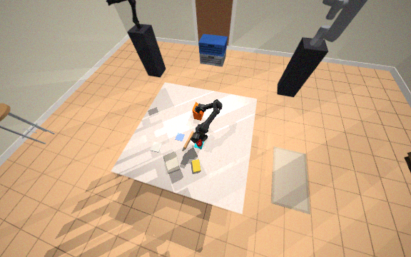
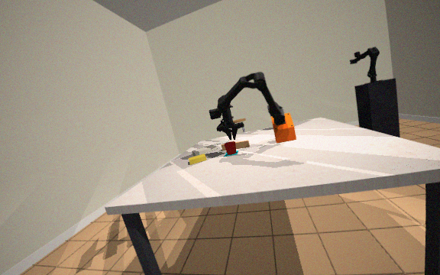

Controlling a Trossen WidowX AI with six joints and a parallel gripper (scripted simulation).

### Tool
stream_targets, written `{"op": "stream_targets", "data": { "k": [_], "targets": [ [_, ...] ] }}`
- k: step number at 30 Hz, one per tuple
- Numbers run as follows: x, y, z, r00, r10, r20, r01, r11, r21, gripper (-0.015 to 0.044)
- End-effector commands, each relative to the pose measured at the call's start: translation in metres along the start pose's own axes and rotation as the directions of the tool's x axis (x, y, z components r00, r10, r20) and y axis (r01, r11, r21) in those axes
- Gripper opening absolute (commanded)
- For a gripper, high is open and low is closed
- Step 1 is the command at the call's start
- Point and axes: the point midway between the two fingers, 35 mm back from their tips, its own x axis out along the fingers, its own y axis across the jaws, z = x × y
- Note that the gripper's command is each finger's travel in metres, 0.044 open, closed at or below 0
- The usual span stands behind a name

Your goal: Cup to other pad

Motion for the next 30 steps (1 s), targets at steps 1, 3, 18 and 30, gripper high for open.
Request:
{"op": "stream_targets", "data": {
  "k": [1, 3, 18, 30],
  "targets": [
    [0.001, 0.0, 0.0, 1.0, 0.001, -0.001, -0.001, 1.0, 0.0, 0.018],
    [0.001, 0.0, 0.0, 1.0, 0.001, -0.001, -0.001, 1.0, 0.0, 0.0233],
    [-0.037, -0.001, -0.001, 1.0, -0.001, 0.0, 0.001, 1.0, -0.003, 0.044],
    [-0.058, 0.0, -0.004, 1.0, 0.001, 0.006, -0.001, 1.0, 0.003, 0.044]
  ]
}}
